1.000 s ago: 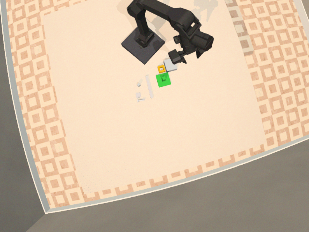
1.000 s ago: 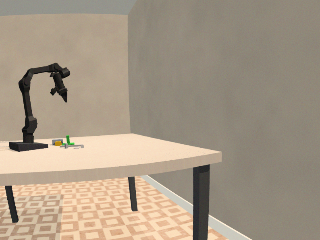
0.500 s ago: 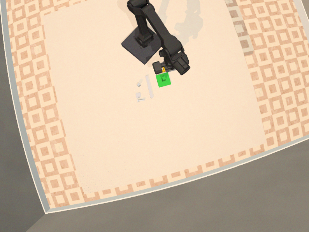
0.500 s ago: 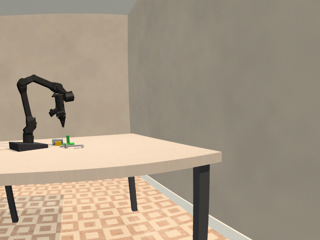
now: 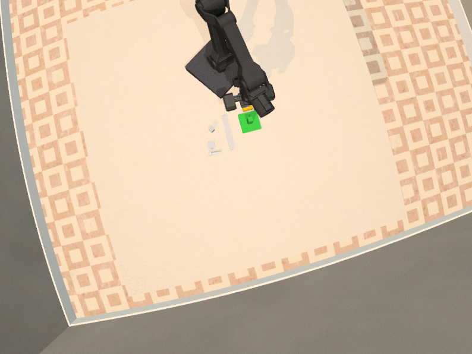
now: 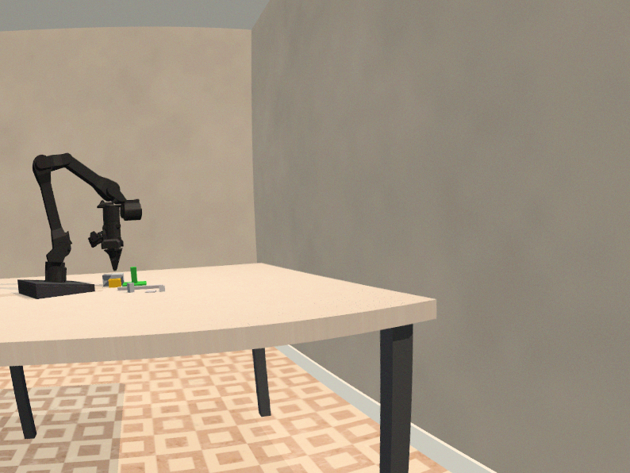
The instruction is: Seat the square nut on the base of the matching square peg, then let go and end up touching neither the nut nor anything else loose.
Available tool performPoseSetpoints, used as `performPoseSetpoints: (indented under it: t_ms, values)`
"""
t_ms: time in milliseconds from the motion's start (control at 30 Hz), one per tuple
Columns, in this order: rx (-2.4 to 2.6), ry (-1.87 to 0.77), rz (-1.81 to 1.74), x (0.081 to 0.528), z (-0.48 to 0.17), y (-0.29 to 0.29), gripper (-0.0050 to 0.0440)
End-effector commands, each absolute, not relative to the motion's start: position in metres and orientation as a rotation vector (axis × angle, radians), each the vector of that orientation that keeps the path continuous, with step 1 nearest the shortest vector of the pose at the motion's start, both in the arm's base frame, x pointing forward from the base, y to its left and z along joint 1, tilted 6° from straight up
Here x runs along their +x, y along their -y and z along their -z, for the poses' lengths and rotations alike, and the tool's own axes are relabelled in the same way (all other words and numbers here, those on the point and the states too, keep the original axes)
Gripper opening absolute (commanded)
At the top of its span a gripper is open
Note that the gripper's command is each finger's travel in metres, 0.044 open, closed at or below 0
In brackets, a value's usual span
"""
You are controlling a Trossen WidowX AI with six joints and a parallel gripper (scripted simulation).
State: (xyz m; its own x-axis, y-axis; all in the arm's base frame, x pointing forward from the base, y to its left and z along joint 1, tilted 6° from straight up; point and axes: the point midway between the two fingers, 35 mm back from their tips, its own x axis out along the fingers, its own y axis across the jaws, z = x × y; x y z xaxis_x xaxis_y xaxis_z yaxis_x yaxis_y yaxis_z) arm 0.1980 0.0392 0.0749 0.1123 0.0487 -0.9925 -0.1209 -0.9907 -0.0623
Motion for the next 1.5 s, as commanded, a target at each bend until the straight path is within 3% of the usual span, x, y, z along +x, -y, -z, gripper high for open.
performPoseSetpoints:
  t_ms: [0, 1467]
  values:
    - [-2.233, -0.07, -2.025, 0.196, -0.067, -0.039, 0.0]
    - [-2.233, -0.07, -2.025, 0.2, -0.039, -0.035, 0.0]
